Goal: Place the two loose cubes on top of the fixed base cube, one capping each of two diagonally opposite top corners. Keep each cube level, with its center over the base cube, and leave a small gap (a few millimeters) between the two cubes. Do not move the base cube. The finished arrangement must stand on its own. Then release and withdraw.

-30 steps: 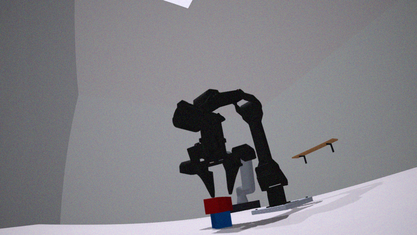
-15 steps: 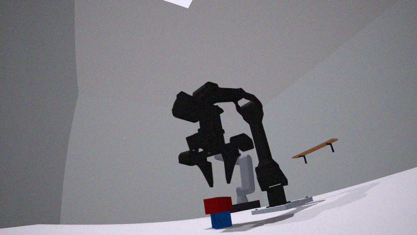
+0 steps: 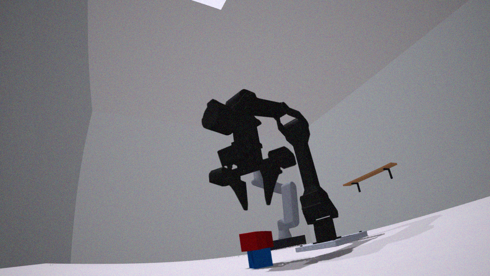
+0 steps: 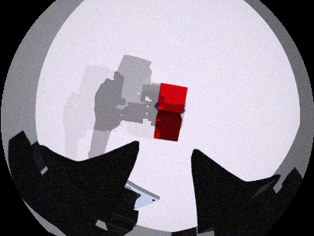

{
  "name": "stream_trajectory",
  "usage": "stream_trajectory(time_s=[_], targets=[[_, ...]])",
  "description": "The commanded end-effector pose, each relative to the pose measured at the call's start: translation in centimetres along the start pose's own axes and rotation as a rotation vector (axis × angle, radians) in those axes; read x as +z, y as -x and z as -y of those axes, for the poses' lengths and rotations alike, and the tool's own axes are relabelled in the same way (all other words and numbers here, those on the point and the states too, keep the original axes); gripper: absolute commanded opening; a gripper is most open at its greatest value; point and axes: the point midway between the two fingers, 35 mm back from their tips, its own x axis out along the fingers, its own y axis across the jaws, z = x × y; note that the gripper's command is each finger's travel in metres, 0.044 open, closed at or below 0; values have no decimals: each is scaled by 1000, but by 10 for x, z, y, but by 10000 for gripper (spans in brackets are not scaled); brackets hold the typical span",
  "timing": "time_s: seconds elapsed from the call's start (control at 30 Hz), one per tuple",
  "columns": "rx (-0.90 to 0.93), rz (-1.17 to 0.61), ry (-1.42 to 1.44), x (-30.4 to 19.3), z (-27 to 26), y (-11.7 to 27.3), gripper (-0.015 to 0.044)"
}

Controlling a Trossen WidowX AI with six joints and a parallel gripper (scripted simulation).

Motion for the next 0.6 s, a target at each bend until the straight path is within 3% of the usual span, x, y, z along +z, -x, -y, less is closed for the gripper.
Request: stream_trajectory(time_s=[0.0, 0.13, 0.23, 0.47, 0.57], targets=[[-1, 2, 0, 0, 0, 5, 310], [-1, 2, 0, 0, 0, 7, 400], [2, 2, 0, 10, -18, 5, 400], [11, 4, 0, 38, -114, 8, 400], [12, 4, 0, 39, -124, 8, 400]])
